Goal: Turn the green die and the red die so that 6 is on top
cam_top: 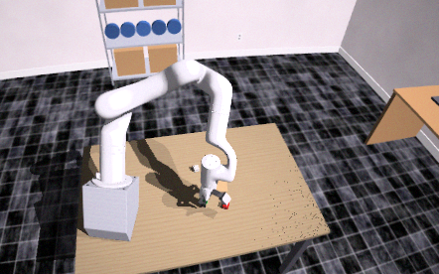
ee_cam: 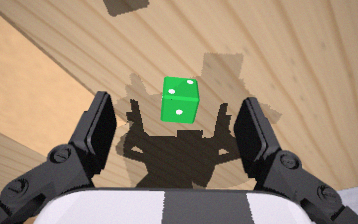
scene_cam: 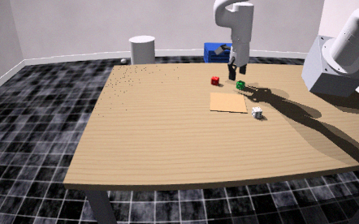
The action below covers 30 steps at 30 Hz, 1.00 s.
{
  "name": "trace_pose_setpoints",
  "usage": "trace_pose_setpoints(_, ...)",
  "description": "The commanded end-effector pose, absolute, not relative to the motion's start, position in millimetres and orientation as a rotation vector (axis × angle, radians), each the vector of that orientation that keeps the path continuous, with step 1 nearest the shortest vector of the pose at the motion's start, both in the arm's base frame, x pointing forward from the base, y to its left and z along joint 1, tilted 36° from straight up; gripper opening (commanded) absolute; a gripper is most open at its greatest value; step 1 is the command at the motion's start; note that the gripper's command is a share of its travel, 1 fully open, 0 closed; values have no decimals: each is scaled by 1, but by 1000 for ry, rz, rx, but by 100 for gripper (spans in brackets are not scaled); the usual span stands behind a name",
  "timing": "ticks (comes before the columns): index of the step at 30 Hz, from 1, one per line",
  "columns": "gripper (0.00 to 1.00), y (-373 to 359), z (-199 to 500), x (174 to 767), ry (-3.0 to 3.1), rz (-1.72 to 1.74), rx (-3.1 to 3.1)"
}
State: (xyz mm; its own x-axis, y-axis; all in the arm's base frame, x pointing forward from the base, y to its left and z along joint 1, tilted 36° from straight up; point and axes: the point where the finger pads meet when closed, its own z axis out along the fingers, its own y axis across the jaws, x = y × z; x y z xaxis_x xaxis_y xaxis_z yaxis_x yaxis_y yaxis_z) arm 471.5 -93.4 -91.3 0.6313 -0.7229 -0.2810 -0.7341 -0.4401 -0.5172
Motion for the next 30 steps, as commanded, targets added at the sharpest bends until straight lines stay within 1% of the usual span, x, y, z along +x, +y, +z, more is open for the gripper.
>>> trace_pose_setpoints(1,100,-93,-90,472,1134,22,-2242)
trace_pose_setpoints(10,100,-75,-78,474,1134,22,-2242)
trace_pose_setpoints(22,100,4,-24,480,1134,22,-2242)
trace_pose_setpoints(27,100,19,-14,482,1134,22,-2242)
trace_pose_setpoints(30,100,40,1,484,1134,22,-2242)
